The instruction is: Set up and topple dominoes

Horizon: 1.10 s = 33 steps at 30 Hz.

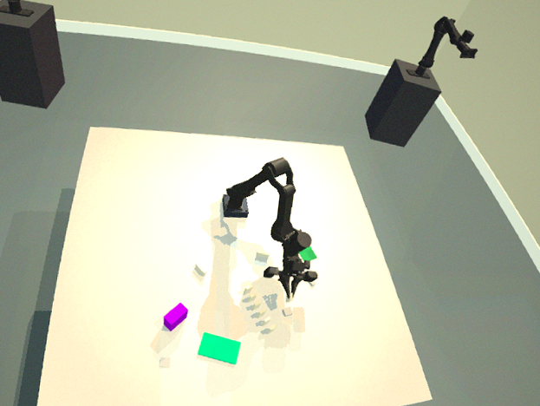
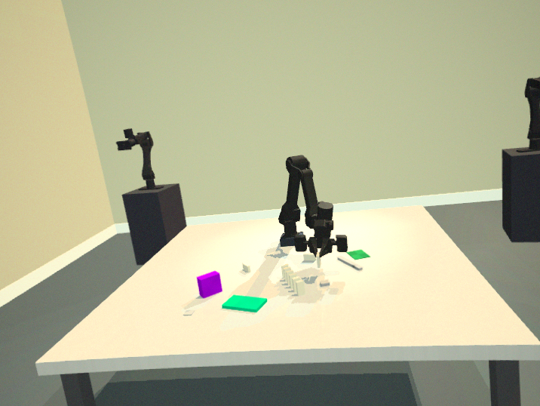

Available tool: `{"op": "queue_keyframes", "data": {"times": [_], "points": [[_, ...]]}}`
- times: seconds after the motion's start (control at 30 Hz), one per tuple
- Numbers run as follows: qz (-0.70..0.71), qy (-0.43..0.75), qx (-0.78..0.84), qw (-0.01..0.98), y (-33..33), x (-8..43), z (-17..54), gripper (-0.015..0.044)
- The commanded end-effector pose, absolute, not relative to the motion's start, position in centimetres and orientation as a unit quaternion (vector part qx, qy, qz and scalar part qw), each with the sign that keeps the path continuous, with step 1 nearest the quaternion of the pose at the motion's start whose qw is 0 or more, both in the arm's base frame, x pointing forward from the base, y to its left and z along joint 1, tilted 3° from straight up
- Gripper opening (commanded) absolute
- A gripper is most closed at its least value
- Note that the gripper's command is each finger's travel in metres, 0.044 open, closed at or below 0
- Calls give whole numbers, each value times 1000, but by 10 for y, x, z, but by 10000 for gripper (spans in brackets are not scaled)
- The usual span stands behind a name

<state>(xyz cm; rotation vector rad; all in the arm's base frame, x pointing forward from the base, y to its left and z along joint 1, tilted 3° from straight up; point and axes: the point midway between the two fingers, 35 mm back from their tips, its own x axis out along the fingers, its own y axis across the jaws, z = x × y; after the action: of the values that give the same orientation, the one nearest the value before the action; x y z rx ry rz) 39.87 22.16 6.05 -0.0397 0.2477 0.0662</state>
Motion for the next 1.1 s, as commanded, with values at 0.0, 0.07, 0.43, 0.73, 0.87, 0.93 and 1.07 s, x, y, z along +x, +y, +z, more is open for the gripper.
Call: {"op": "queue_keyframes", "data": {"times": [0.0,0.07,0.43,0.73,0.87,0.93,1.07], "points": [[27,106,-16,994,214,388,64,27],[24,95,-12,995,210,383,67,27],[14,60,3,998,197,365,77,27],[14,60,3,998,197,365,77,27],[14,60,3,998,197,365,76,27],[13,60,5,998,197,366,73,27],[12,61,9,998,198,368,61,27]]}}
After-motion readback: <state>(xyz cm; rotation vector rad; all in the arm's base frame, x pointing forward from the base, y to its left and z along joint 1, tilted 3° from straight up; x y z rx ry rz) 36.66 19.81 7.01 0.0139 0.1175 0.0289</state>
